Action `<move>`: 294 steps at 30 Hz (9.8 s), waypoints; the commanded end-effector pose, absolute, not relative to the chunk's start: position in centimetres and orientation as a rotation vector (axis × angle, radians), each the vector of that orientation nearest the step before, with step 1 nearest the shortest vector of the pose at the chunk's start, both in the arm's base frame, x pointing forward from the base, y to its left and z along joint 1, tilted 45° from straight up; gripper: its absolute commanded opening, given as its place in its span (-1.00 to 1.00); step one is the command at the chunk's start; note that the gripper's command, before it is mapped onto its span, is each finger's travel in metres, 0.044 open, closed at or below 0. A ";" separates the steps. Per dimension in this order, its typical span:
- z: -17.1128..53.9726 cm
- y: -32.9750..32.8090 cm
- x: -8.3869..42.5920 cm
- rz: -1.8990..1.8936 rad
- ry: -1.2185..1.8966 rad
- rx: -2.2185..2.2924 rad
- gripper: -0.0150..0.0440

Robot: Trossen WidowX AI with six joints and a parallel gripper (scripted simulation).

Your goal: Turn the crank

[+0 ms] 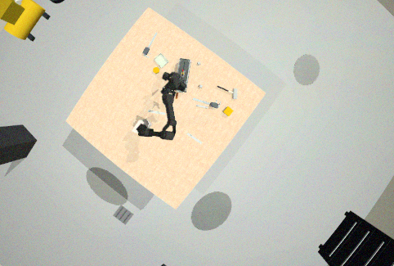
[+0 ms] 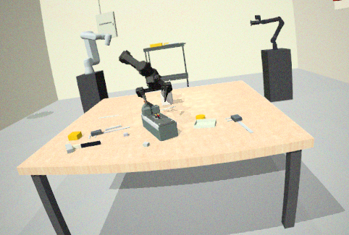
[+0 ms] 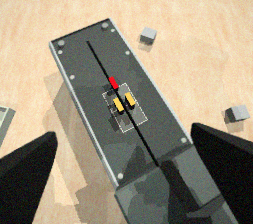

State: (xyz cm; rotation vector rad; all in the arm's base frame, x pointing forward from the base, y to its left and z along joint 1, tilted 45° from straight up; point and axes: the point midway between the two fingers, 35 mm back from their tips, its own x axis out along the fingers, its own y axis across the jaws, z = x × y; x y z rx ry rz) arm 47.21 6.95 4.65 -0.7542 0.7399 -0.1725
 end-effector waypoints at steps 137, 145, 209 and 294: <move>6.8 -2.5 37.1 0.196 0.859 -0.967 -0.49; 7.4 -2.6 37.3 0.196 0.859 -0.967 -0.49; 7.8 -2.9 37.6 0.196 0.859 -0.967 -0.49; 8.1 -3.5 38.0 0.195 0.859 -0.967 -0.49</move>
